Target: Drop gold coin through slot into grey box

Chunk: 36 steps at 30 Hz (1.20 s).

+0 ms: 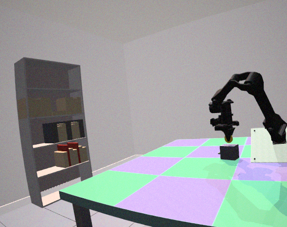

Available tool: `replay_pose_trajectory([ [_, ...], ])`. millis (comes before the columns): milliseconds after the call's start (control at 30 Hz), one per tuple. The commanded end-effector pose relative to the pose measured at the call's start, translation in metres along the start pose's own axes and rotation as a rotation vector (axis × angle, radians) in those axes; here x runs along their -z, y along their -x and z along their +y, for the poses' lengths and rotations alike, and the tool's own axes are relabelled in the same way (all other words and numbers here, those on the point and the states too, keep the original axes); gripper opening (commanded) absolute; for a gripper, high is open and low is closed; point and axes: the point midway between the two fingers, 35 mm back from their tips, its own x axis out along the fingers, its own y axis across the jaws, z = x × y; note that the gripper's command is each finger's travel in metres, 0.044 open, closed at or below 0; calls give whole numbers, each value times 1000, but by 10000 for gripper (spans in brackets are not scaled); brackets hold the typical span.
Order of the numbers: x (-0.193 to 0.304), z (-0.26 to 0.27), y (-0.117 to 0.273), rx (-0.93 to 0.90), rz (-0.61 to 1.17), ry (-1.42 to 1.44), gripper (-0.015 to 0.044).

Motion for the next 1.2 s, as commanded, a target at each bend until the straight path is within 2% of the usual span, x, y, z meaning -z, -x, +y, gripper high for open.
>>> replay_pose_trajectory([
  [0,0,0,-2,-4,0,-4,0],
  [467,0,0,-10,-4,0,-4,0],
  [667,0,0,-8,0,0,0,158],
  [967,0,0,-8,0,0,0,161],
  [1167,0,0,9,0,0,-1,318],
])
